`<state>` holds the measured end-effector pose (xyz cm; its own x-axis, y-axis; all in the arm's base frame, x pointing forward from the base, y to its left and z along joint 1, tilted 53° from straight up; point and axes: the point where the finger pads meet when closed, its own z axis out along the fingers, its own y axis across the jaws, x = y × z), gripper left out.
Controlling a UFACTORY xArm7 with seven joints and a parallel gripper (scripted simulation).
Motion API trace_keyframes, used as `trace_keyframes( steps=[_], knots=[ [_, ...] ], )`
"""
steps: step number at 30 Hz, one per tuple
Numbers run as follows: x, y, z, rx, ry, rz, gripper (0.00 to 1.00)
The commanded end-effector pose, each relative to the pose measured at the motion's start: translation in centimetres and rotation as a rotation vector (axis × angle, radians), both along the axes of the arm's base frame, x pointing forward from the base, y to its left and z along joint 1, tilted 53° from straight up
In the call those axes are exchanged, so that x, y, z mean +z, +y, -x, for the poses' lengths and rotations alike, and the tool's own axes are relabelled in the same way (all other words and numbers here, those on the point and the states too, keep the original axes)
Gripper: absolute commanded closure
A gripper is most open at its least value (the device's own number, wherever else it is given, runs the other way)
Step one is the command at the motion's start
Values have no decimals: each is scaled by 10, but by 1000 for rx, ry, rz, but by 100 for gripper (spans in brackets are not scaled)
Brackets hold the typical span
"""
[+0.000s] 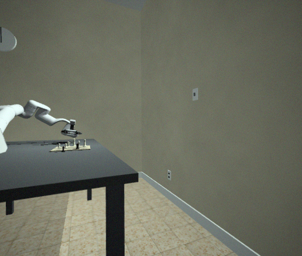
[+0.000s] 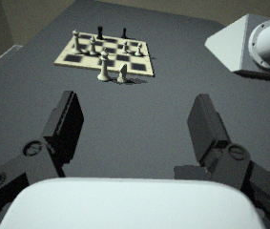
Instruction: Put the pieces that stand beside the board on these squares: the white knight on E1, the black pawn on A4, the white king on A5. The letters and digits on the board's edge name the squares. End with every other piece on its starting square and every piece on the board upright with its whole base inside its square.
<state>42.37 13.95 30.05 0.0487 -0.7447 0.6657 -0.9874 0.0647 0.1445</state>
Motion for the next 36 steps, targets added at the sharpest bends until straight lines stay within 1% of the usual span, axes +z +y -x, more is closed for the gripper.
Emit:
trace_keyframes(
  steps=[1,5,7,13,15,21,23,36],
  knots=[
    [2,1,-1,-19,-21,10,0],
    [2,1,-1,-19,-21,10,0],
    [4,4,-1,-45,-48,25,0],
    [4,4,-1,-45,-48,25,0],
    [5,6,-1,-65,-71,37,0],
    [5,6,-1,-65,-71,37,0],
    [6,7,-1,-81,-87,46,0],
    [7,9,-2,-98,-107,57,0]
  ],
)
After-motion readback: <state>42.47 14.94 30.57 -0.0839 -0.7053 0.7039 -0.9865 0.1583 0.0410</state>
